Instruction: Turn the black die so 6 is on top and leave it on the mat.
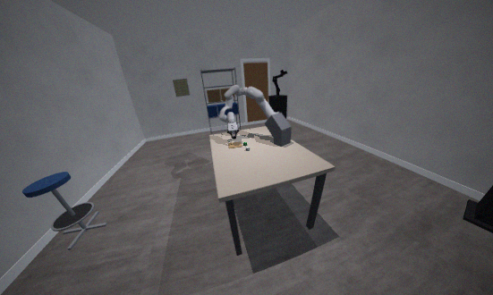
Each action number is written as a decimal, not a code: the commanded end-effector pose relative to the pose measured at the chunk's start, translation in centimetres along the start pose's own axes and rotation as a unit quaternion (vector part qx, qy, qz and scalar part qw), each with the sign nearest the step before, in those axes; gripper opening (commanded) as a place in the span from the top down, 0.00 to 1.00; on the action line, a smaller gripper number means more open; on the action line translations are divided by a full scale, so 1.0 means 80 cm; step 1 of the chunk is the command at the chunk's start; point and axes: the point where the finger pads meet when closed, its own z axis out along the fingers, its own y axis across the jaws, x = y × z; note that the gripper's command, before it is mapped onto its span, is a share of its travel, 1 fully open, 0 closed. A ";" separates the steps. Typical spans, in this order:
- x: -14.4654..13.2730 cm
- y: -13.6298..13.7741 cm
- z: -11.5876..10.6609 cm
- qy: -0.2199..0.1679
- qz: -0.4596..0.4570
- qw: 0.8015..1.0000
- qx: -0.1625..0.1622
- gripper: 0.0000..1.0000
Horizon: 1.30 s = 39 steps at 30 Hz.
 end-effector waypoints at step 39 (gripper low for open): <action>0.041 -0.001 0.041 0.000 -0.001 1.000 0.001 0.73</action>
